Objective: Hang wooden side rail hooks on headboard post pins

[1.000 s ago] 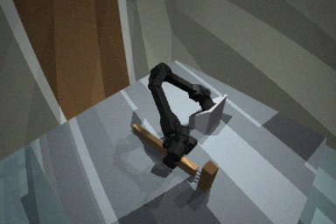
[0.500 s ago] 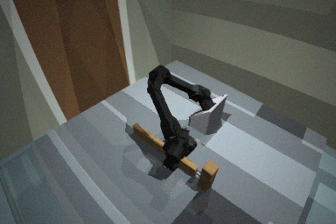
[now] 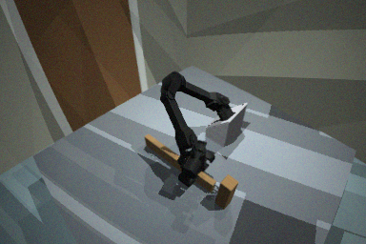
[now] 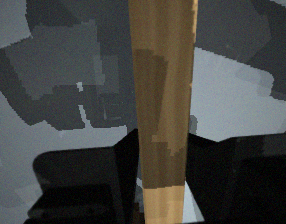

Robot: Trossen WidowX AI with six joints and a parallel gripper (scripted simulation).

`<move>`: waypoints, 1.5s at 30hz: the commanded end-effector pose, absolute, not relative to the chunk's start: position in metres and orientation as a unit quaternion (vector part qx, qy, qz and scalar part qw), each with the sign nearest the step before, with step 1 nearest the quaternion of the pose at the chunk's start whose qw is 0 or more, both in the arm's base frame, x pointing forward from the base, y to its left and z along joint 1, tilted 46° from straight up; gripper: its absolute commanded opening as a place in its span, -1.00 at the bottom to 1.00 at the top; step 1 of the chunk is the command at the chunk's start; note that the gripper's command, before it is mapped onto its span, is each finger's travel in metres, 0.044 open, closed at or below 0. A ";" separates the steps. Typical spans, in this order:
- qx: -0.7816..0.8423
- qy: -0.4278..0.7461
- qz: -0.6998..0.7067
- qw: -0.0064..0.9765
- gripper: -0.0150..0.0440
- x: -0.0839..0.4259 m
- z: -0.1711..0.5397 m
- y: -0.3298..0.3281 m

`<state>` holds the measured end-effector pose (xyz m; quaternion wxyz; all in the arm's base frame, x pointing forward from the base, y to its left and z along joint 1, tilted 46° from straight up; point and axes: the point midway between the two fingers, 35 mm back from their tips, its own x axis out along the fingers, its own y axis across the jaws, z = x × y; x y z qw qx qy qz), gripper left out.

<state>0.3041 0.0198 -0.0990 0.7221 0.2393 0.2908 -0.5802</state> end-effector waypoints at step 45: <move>0.265 0.267 -0.591 0.713 -0.49 0.313 -0.098 0.021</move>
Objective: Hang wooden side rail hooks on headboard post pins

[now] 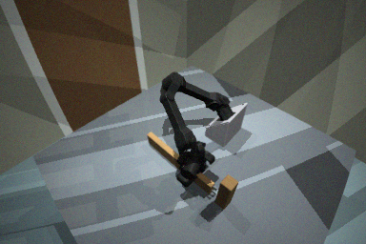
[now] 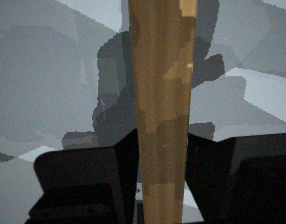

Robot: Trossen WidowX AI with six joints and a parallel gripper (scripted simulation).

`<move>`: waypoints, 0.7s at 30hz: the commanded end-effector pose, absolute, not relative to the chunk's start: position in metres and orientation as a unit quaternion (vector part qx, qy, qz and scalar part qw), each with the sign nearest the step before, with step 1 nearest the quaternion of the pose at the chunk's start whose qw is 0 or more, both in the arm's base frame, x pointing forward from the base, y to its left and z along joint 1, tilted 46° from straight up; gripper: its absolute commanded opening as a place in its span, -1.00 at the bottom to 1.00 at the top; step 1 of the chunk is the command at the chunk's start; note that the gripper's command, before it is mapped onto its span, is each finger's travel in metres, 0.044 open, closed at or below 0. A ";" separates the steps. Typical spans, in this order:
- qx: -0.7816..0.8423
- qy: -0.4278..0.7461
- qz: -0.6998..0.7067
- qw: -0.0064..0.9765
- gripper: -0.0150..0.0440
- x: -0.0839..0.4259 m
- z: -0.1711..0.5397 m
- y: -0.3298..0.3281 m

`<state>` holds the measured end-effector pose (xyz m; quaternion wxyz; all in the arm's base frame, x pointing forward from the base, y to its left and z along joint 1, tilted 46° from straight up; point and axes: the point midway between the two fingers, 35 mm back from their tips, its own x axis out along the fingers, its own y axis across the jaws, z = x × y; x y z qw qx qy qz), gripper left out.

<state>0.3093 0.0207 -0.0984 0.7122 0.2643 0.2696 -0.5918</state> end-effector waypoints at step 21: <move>0.265 0.268 -0.591 0.713 -0.49 0.309 -0.097 0.022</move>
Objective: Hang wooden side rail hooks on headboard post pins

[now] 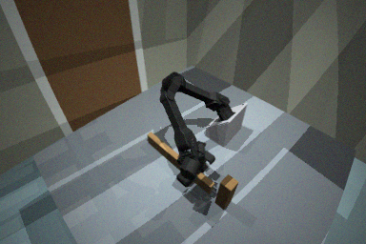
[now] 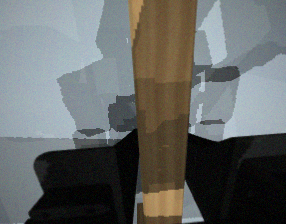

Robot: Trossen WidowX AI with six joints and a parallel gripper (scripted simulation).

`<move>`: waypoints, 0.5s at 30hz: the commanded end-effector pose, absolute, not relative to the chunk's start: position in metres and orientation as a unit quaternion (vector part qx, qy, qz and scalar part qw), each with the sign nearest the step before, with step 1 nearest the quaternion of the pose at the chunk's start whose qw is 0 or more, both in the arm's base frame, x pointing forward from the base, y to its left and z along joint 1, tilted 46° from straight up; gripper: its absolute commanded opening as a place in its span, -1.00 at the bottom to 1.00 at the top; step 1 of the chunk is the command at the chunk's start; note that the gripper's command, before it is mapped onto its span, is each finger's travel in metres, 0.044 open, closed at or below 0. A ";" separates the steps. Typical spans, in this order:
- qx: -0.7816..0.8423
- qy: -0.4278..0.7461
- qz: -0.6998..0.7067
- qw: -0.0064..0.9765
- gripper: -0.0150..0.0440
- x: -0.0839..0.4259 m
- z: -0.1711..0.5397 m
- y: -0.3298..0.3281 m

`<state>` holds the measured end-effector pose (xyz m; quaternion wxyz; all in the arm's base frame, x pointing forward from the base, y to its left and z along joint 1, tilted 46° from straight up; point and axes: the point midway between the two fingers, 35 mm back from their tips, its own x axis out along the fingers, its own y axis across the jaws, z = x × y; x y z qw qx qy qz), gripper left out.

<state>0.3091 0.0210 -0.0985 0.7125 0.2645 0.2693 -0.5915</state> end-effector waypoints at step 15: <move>0.265 0.268 -0.591 0.713 -0.49 0.309 -0.095 0.024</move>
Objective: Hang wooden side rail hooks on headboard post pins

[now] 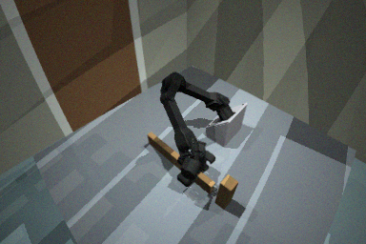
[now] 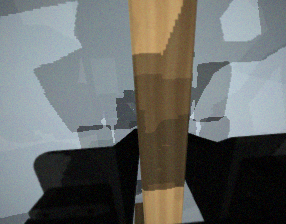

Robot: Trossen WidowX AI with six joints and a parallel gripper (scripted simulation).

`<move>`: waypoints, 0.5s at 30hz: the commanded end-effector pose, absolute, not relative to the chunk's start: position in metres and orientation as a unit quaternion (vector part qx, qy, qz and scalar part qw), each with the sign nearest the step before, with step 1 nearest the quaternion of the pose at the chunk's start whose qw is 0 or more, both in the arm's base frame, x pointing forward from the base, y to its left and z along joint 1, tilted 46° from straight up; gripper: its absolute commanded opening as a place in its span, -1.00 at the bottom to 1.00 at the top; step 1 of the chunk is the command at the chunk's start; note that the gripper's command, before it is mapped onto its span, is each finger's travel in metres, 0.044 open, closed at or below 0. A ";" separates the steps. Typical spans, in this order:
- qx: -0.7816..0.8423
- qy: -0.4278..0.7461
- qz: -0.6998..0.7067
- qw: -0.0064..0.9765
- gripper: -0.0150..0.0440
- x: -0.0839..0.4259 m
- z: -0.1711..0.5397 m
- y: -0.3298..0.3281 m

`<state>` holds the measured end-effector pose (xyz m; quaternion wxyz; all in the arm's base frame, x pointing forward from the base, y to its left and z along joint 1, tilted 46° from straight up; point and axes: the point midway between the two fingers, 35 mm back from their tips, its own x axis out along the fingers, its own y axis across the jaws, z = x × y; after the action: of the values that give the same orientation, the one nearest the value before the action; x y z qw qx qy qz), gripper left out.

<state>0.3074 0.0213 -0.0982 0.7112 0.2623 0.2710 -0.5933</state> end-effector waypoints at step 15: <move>0.265 0.268 -0.591 0.713 -0.49 0.308 -0.094 0.026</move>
<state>0.3066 0.0226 -0.0970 0.7109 0.2616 0.2711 -0.5939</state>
